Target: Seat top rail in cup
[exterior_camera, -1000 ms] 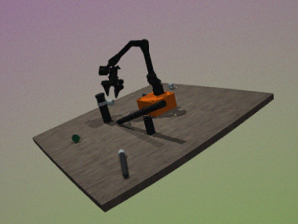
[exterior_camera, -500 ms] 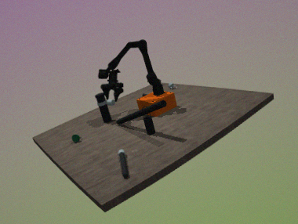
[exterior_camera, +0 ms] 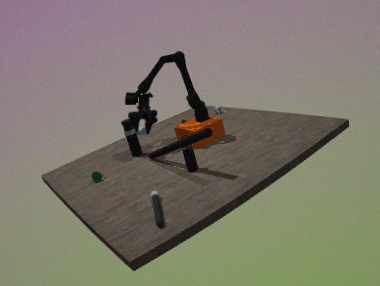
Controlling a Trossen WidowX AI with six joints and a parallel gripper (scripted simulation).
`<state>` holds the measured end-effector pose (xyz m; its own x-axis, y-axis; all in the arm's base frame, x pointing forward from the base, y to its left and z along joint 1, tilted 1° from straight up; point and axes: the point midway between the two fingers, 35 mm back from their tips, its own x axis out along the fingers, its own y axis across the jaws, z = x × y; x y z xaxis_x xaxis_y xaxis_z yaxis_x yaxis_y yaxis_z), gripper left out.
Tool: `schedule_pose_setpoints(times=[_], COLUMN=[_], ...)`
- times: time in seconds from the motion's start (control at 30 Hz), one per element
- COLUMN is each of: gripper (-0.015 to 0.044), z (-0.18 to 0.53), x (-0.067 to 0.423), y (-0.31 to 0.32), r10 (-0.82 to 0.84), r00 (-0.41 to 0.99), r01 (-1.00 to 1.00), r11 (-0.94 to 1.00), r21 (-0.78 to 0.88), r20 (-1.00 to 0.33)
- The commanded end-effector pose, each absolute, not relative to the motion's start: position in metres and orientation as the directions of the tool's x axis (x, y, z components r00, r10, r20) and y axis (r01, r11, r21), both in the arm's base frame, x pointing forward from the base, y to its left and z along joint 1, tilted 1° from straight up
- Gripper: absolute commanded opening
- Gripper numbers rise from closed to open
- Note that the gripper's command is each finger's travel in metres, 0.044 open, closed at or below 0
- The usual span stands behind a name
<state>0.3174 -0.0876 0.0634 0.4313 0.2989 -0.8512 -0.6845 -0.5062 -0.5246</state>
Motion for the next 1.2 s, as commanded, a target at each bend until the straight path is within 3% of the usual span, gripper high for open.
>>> schedule_pose_setpoints(times=[0.0, 0.27, 0.7, 0.8, 0.9, 1.17], gripper=[0.0440, 0.0440, 0.0099, 0.0079, 0.0000, 0.0000], z=[0.0556, 0.0467, 0.0467, 0.0467, 0.0468, 0.0470], x=[0.3192, 0.3228, 0.3228, 0.3228, 0.3241, 0.3290], y=[-0.0847, -0.0807, -0.0807, -0.0807, -0.0798, -0.0766], r10=[0.297, 0.298, 0.298, 0.298, 0.291, 0.265], r00=[0.428, 0.429, 0.429, 0.429, 0.433, 0.451], r01=[-0.689, -0.689, -0.689, -0.689, -0.697, -0.726], r11=[-0.504, -0.503, -0.503, -0.503, -0.492, -0.446], r21=[-0.521, -0.522, -0.522, -0.522, -0.522, -0.523], r20=[-0.853, -0.853, -0.853, -0.853, -0.853, -0.852])
